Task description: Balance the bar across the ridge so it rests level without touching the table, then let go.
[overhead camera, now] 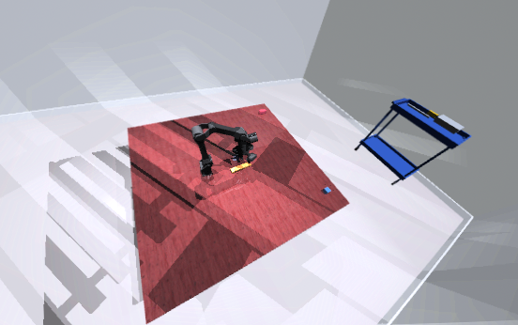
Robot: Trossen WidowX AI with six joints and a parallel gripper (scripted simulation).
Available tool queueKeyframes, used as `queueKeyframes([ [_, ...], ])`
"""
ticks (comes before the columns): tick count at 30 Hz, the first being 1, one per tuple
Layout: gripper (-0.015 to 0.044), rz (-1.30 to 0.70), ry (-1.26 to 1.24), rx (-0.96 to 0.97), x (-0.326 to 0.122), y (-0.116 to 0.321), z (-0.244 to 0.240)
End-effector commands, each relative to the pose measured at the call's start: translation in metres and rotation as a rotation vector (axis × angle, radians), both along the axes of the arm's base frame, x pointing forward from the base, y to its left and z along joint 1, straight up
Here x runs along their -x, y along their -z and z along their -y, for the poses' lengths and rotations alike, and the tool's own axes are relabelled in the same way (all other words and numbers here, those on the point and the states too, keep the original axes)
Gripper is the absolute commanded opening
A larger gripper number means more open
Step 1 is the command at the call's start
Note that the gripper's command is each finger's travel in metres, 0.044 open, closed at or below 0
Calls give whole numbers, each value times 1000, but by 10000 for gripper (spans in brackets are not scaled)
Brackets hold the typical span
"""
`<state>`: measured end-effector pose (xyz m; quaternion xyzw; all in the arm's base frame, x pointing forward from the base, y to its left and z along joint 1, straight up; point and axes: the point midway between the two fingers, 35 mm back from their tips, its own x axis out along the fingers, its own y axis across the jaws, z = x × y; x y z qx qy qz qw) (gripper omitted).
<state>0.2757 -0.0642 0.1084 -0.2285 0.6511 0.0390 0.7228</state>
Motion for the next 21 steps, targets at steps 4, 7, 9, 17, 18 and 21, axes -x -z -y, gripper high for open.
queueKeyframes([
  [4,315,-44,169,-149,-2,-4,-1],
  [7,315,-65,248,-212,-2,-7,-1],
  [9,315,-79,297,-251,-2,-9,-2],
  [17,315,-84,315,-265,-2,-3,-2],
  [18,315,-84,315,-265,-3,1,-1],
  [21,315,-84,315,-265,-3,18,-1],
])
